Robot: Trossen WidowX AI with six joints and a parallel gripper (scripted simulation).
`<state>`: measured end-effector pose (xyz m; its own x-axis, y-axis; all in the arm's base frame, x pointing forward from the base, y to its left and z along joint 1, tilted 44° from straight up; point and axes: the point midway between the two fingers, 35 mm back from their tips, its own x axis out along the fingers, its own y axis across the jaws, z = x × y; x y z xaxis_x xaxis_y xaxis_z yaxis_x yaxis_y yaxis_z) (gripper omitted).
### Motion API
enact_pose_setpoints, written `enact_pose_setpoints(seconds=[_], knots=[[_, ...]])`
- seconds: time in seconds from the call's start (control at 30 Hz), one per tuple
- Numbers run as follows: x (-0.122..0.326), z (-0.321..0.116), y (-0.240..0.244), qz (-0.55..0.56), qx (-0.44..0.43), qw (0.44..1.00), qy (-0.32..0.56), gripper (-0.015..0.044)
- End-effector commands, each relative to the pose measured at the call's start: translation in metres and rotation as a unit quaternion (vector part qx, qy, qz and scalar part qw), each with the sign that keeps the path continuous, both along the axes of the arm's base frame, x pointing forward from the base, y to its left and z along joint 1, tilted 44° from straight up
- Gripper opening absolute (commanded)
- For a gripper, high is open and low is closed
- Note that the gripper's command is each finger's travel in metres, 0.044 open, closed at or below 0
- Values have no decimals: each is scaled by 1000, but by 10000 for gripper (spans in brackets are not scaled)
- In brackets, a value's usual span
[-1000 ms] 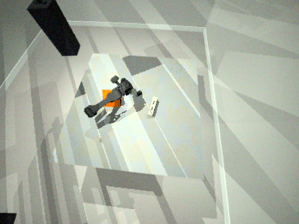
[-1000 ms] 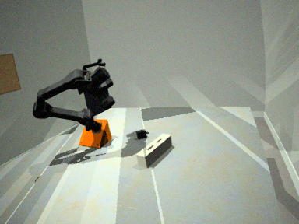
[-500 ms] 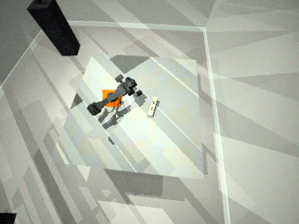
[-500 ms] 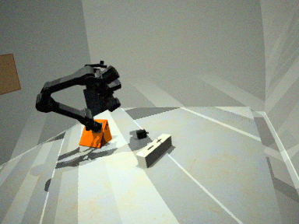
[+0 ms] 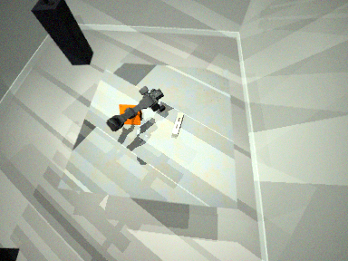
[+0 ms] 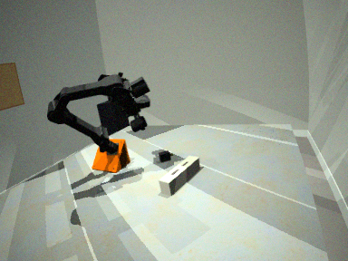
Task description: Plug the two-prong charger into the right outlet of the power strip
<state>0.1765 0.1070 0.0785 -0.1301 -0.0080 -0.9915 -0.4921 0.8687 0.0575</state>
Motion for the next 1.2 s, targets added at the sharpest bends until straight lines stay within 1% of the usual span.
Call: enact_pose_setpoints(seconds=[0.0,0.57,1.17], knots=[[8,-6,-2,-2,-24,1000,-1,440],[31,-37,-17,4,-131,991,9,440],[51,-71,-33,19,-239,971,13,440]])
